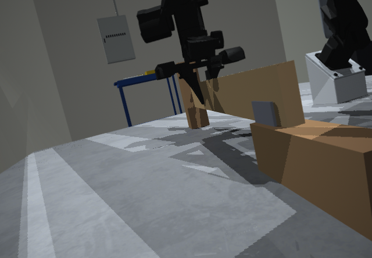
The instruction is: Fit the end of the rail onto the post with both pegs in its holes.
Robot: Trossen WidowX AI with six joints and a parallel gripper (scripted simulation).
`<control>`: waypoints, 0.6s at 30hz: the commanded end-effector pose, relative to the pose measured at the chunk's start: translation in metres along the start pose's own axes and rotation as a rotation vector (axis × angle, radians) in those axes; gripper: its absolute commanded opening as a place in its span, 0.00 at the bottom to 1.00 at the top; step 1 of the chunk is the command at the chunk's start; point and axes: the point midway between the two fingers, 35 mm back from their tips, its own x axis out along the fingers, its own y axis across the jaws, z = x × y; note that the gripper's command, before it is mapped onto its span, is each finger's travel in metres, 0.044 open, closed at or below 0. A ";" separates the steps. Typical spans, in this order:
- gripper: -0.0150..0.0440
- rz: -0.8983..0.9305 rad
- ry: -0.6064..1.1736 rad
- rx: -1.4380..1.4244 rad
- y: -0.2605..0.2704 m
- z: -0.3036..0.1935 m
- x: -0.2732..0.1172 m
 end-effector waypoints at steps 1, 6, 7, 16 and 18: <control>0.25 -0.009 0.000 0.001 -0.001 -0.004 -0.004; 0.25 -0.009 0.000 0.001 -0.001 -0.005 -0.004; 0.25 -0.009 0.000 0.001 -0.001 -0.005 -0.004; 0.25 -0.009 0.001 0.001 -0.001 -0.008 -0.004; 0.25 -0.009 0.001 0.001 -0.001 -0.009 -0.004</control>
